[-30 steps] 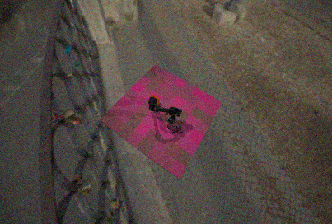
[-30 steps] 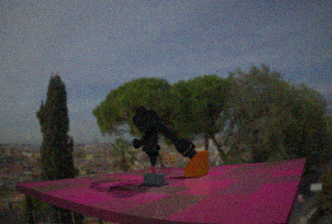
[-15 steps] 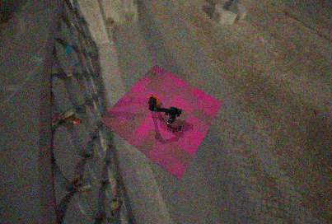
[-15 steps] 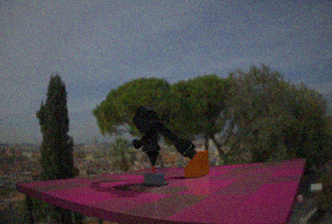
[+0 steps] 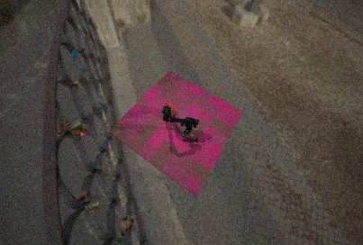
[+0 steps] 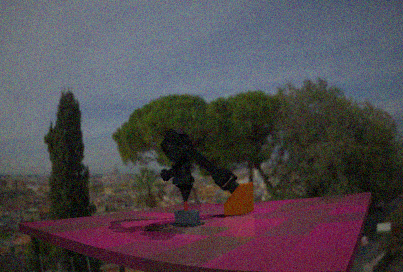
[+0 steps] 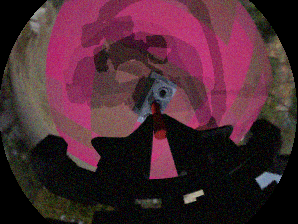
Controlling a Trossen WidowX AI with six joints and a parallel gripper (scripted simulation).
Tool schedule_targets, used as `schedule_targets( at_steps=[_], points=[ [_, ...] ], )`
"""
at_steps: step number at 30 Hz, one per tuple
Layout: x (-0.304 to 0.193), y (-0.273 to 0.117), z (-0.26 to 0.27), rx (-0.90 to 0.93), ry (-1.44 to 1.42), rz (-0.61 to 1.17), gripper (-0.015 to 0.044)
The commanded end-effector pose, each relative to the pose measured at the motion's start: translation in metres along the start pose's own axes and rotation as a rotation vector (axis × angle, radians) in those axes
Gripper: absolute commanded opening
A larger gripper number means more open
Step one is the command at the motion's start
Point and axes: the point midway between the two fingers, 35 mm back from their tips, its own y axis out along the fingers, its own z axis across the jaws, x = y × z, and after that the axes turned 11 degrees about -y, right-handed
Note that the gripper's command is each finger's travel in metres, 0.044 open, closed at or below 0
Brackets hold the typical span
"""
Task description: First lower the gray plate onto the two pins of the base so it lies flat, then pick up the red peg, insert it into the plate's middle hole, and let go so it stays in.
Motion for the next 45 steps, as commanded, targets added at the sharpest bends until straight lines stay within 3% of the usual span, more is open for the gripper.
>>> schedule_targets(
  at_steps=[1, 2, 8, 45],
  points=[
    [0.0, 0.0, 0.0, 0.0, 0.0, 0.0, 0.0],
    [0.0, 0.0, 0.0, 0.0, 0.0, 0.0, 0.0],
    [0.0, 0.0, 0.0, 0.0, 0.0, 0.0, 0.015],
    [-0.002, -0.019, -0.002, -0.006, -0.01, -0.001, 0.015]
  ],
)
